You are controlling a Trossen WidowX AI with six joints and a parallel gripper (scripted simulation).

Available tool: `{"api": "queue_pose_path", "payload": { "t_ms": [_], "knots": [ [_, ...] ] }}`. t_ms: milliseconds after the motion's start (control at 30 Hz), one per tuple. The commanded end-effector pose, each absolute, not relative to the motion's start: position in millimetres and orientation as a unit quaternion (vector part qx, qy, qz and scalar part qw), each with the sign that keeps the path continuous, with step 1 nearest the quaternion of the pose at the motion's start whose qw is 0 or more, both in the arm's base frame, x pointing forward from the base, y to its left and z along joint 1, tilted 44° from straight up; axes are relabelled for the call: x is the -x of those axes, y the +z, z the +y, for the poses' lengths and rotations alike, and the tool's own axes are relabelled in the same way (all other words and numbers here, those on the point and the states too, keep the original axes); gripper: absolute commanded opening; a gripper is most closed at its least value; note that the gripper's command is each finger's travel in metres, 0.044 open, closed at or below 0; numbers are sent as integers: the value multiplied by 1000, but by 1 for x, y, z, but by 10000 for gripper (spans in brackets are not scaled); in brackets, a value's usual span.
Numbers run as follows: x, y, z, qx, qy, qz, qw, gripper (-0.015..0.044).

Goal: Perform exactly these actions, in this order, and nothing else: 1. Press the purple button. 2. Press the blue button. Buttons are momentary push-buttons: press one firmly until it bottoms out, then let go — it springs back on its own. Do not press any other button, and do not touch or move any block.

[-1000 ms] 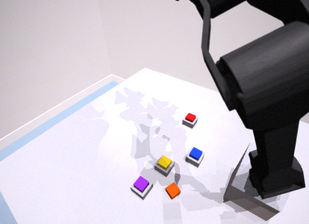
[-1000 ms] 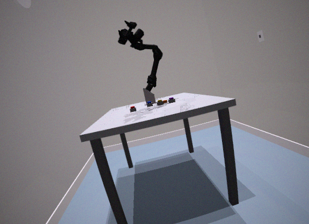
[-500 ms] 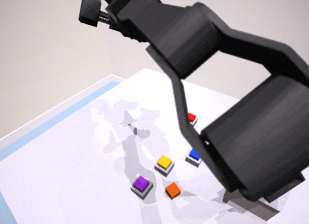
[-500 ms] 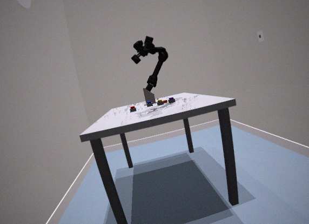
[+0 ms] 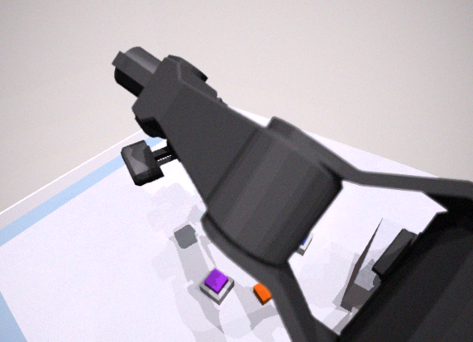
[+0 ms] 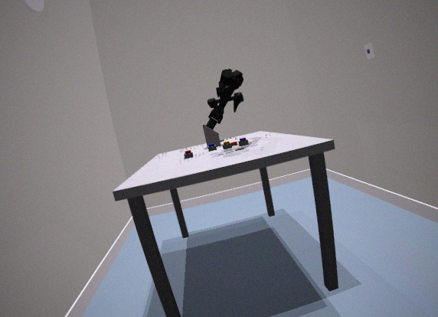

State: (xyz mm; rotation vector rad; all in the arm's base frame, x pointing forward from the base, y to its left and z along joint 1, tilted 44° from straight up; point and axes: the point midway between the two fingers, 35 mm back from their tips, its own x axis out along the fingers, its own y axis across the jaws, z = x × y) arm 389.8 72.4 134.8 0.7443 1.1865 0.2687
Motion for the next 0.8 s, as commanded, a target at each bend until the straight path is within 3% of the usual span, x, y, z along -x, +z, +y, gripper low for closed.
{"api": "queue_pose_path", "payload": {
  "t_ms": [0,200,533,767],
  "knots": [
    [-324,131,116,-268,220,618,705,400],
    [-251,137,148,-201,325,673,634,400],
    [-251,137,148,-201,325,673,634,400],
    [-244,93,190,-202,326,672,633,216]
  ]
}}
